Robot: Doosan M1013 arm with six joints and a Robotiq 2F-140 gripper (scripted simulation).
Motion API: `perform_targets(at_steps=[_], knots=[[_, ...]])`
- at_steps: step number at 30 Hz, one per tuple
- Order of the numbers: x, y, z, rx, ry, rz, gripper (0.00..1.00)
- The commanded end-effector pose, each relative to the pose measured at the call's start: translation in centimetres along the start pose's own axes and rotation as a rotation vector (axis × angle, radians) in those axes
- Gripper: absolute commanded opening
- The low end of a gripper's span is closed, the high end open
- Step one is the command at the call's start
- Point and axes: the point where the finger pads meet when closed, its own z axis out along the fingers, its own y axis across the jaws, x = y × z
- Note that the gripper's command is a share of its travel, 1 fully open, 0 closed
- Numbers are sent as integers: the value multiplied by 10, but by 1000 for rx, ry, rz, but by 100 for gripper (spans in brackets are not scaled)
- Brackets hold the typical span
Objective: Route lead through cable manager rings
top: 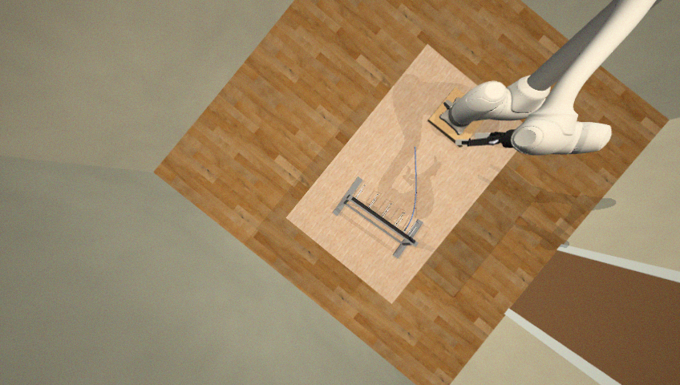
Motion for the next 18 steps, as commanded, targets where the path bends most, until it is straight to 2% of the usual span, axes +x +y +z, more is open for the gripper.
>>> perform_targets(at_steps=[1,15,18], knots=[[15,23,12,34,48,-23,100],[86,126,65,180,268,-137,100],[92,134,69,193,287,-147,100]])
